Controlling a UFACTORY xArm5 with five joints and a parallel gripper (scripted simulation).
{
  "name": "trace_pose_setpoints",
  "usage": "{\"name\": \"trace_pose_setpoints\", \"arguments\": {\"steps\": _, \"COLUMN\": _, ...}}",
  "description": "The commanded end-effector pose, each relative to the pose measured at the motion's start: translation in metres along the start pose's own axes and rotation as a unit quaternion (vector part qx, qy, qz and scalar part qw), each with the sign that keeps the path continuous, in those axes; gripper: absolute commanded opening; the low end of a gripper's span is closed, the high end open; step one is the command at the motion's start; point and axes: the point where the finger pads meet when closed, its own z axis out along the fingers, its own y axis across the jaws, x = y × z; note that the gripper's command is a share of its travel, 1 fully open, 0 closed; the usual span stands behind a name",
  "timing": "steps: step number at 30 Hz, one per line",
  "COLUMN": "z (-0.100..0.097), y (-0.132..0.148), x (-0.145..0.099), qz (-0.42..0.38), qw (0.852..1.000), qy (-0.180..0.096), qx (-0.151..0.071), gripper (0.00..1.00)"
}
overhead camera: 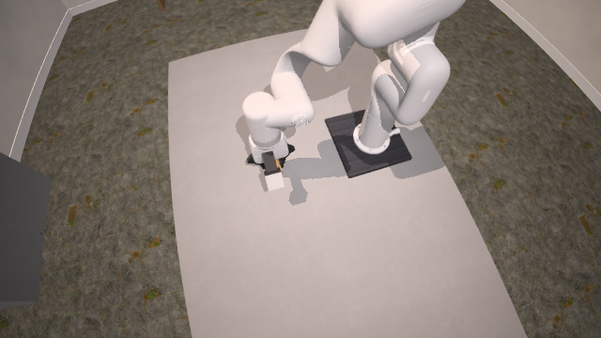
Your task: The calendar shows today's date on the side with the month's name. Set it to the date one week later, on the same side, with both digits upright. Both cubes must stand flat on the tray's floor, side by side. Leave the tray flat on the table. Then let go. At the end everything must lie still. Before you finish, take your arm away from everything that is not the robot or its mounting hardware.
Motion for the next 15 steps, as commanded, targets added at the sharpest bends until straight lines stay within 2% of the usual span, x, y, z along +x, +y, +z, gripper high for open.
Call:
{"name": "trace_pose_setpoints", "arguments": {"steps": 1, "z": -0.001, "y": 0.001, "x": 0.000, "qz": 0.000, "qw": 1.000, "qy": 0.000, "qx": -0.002, "gripper": 0.49}}
{"name": "trace_pose_setpoints", "arguments": {"steps": 9, "z": -0.012, "y": 0.001, "x": 0.000, "qz": 0.000, "qw": 1.000, "qy": 0.000, "qx": -0.002, "gripper": 0.49}}
{"name": "trace_pose_setpoints", "arguments": {"steps": 15, "z": -0.039, "y": 0.001, "x": 0.000, "qz": 0.000, "qw": 1.000, "qy": 0.000, "qx": -0.002, "gripper": 0.49}}
